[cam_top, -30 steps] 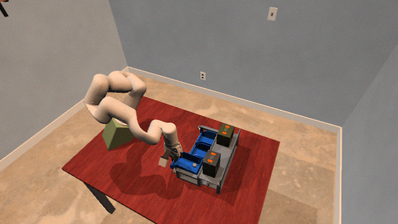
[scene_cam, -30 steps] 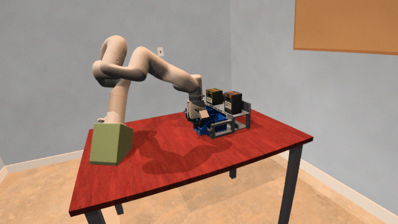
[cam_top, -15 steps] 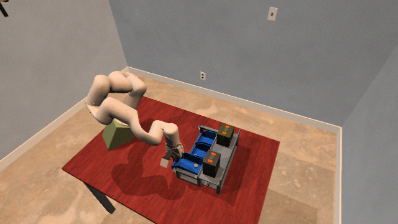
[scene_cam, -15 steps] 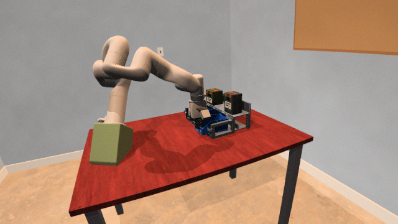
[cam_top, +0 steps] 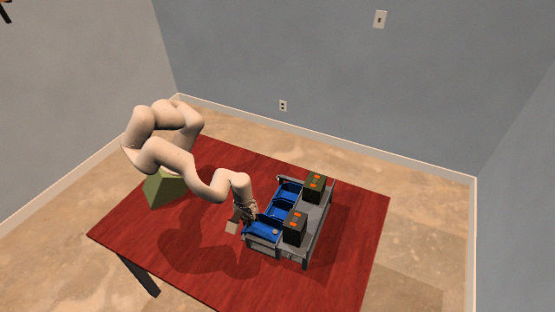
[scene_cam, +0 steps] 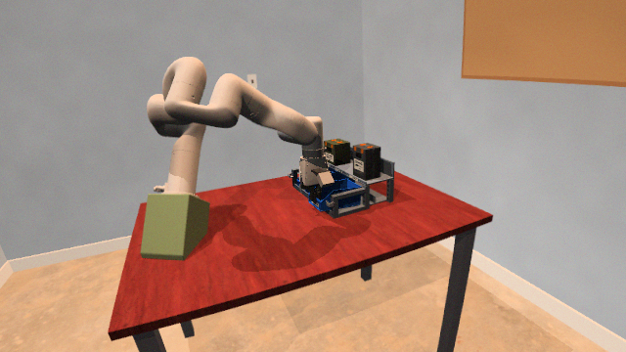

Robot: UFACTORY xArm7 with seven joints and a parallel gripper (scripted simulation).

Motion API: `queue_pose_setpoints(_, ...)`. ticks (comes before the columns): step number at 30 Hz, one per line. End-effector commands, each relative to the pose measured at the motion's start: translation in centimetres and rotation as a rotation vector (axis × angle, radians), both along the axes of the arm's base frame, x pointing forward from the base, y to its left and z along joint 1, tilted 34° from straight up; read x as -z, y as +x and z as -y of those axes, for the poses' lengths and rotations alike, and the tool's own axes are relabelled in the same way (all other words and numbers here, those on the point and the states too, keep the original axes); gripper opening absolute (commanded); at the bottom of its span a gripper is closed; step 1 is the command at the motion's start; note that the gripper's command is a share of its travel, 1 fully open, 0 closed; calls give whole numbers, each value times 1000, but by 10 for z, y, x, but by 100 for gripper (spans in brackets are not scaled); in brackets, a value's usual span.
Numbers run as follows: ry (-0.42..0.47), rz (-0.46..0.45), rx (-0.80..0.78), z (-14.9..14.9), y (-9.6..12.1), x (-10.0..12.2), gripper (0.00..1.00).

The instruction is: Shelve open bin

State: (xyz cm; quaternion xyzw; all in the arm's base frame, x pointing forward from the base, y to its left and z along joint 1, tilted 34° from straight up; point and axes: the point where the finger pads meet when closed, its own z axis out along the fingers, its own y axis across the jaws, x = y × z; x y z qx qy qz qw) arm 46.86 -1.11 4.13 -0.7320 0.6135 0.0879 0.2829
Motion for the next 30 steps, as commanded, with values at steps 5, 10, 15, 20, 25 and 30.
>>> queue_pose_setpoints(5,-1,3,2,1,3,-2,0)
queue_pose_setpoints(10,-1,2,2,0,11,-4,0)
queue_pose_setpoints(15,-1,2,2,0,11,-4,0)
queue_pose_setpoints(20,-1,2,2,0,11,-4,0)
queue_pose_setpoints(25,-1,3,2,0,18,-7,0)
queue_pose_setpoints(30,-1,3,2,-1,20,-7,0)
